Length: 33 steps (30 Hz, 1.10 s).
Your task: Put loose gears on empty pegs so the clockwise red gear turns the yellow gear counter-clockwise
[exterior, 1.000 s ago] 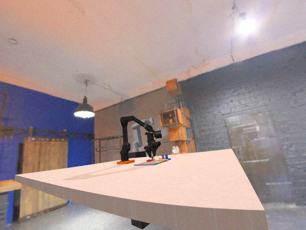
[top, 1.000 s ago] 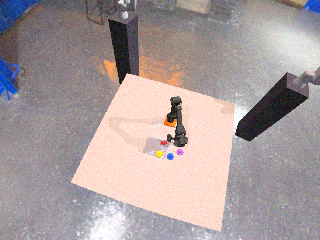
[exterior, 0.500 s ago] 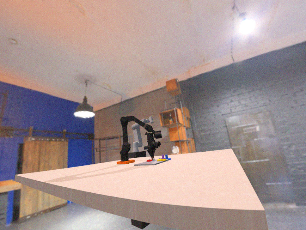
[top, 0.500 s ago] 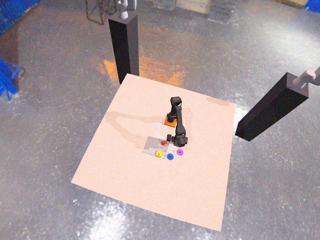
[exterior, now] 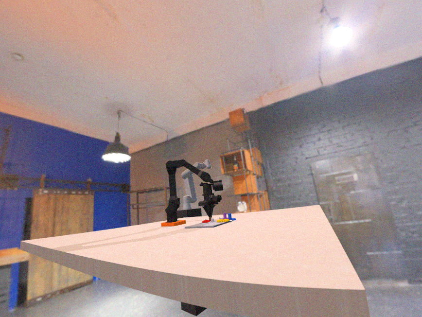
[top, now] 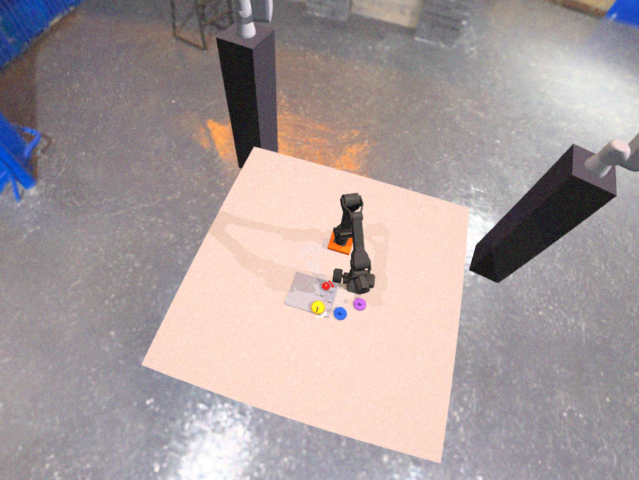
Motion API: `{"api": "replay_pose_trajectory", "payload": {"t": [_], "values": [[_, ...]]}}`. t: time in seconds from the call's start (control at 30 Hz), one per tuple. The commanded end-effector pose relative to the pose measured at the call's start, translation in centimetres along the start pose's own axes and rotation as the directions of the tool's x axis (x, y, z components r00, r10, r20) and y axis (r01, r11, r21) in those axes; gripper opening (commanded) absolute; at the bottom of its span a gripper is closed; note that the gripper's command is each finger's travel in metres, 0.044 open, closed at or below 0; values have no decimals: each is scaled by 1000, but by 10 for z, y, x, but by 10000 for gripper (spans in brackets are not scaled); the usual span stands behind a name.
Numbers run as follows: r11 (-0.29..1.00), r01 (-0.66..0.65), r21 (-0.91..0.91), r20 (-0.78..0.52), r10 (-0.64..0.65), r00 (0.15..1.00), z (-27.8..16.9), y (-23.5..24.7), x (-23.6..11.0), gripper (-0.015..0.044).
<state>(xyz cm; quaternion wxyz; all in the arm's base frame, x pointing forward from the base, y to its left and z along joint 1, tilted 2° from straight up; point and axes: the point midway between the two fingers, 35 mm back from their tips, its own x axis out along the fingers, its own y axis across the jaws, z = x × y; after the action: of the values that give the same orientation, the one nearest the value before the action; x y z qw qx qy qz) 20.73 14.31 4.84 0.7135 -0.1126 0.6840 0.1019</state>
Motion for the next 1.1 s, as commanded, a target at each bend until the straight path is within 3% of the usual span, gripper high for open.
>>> {"api": "replay_pose_trajectory", "payload": {"t": [0.0,1.07], "values": [[1000,2,1,-2,-2,1000,1,0,-3,0],[1000,1,1,-2,-1,1000,7,2,-73,0]]}}
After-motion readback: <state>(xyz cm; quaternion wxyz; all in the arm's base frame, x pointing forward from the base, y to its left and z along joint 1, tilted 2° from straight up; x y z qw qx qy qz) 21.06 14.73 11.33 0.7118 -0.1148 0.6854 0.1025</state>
